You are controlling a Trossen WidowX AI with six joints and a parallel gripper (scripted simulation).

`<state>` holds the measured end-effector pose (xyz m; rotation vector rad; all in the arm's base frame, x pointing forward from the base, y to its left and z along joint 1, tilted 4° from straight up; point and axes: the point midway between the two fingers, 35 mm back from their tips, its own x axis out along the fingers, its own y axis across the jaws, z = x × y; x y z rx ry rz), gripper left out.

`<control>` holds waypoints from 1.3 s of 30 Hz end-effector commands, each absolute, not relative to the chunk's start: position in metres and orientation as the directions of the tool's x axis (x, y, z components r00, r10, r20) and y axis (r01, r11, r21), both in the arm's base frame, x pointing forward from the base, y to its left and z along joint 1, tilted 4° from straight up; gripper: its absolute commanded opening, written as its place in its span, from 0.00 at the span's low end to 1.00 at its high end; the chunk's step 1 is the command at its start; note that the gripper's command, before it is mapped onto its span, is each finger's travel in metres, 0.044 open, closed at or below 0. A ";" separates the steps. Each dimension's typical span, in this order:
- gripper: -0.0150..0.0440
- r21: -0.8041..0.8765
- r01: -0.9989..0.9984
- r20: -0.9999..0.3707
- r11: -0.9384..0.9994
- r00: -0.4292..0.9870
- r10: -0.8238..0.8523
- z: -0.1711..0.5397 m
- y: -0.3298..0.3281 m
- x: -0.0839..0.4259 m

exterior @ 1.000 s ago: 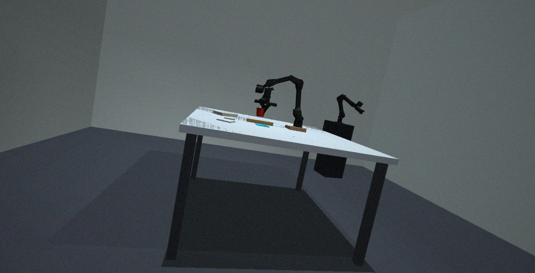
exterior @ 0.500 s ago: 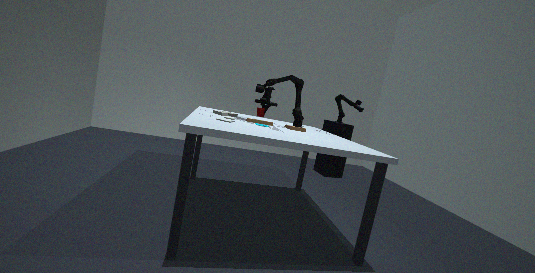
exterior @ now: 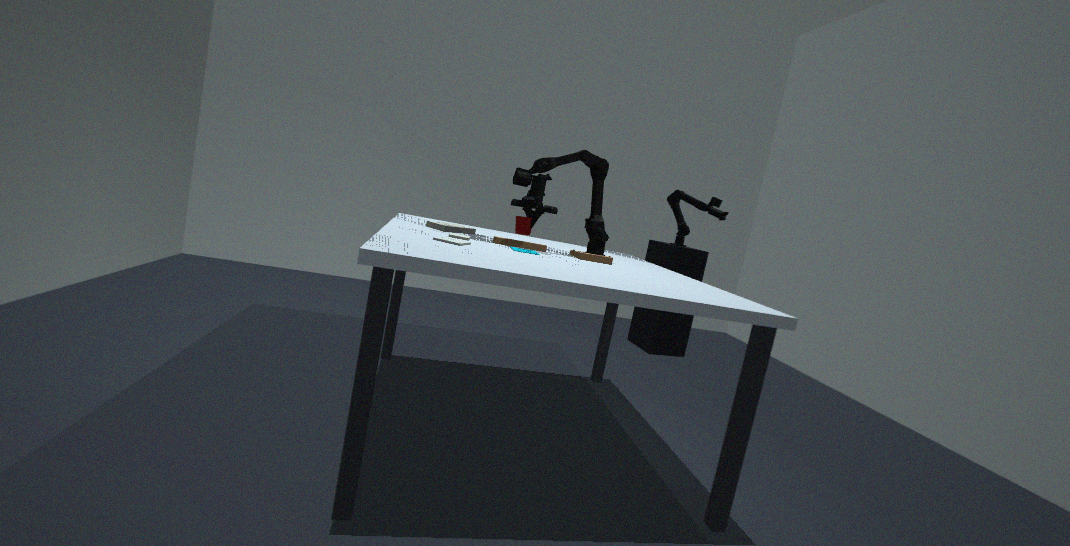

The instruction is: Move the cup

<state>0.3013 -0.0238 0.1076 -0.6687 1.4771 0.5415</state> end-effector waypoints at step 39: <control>0.25 -0.071 -0.696 -0.997 0.714 0.036 -0.065 0.104 0.071 0.310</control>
